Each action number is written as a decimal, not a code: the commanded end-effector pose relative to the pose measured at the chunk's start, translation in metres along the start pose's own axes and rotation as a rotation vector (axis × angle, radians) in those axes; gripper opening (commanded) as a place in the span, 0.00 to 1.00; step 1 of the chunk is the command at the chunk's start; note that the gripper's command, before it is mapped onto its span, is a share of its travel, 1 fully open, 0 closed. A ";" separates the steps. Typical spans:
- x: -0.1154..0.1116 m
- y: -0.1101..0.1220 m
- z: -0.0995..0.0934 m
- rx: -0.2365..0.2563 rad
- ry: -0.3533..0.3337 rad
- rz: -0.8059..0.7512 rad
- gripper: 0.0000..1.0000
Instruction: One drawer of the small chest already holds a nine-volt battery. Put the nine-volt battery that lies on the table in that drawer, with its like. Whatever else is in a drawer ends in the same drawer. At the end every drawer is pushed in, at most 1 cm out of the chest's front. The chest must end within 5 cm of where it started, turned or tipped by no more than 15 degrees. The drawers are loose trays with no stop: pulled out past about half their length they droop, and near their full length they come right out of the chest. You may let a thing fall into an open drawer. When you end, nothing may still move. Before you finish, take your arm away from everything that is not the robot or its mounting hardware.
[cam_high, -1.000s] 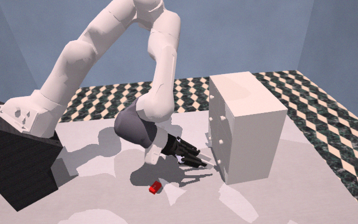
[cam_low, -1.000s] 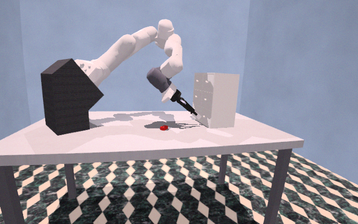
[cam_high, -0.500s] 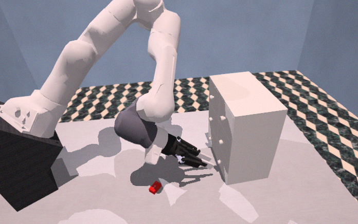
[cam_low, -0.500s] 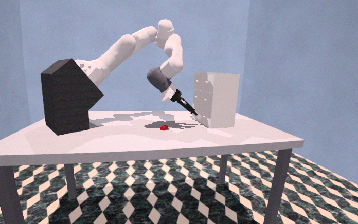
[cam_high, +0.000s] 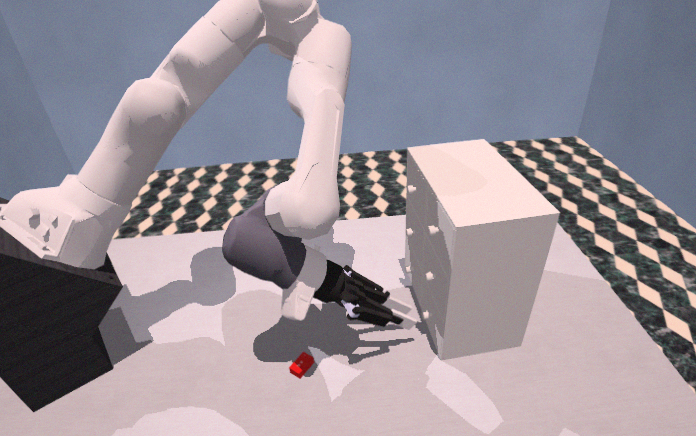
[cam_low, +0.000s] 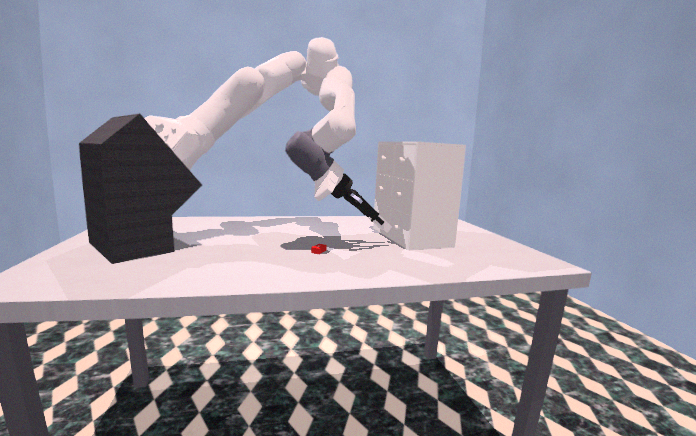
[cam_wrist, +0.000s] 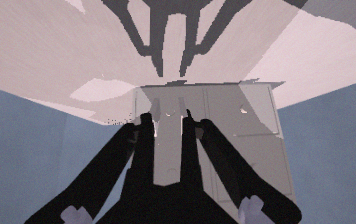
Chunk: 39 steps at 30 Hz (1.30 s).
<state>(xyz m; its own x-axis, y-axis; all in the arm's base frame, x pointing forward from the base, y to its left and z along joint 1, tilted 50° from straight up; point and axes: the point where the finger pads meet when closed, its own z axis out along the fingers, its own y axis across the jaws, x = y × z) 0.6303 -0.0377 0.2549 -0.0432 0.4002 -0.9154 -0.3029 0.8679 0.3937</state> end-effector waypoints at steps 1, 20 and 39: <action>-0.002 0.001 0.002 0.000 -0.001 0.005 0.20; -0.017 0.001 0.020 0.000 -0.001 0.005 0.20; -0.024 0.001 0.028 0.000 -0.001 0.005 0.20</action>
<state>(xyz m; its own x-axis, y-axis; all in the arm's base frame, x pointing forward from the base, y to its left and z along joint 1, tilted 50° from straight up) 0.6568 -0.0388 0.2784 -0.0397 0.3973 -0.9168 -0.3048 0.8690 0.3898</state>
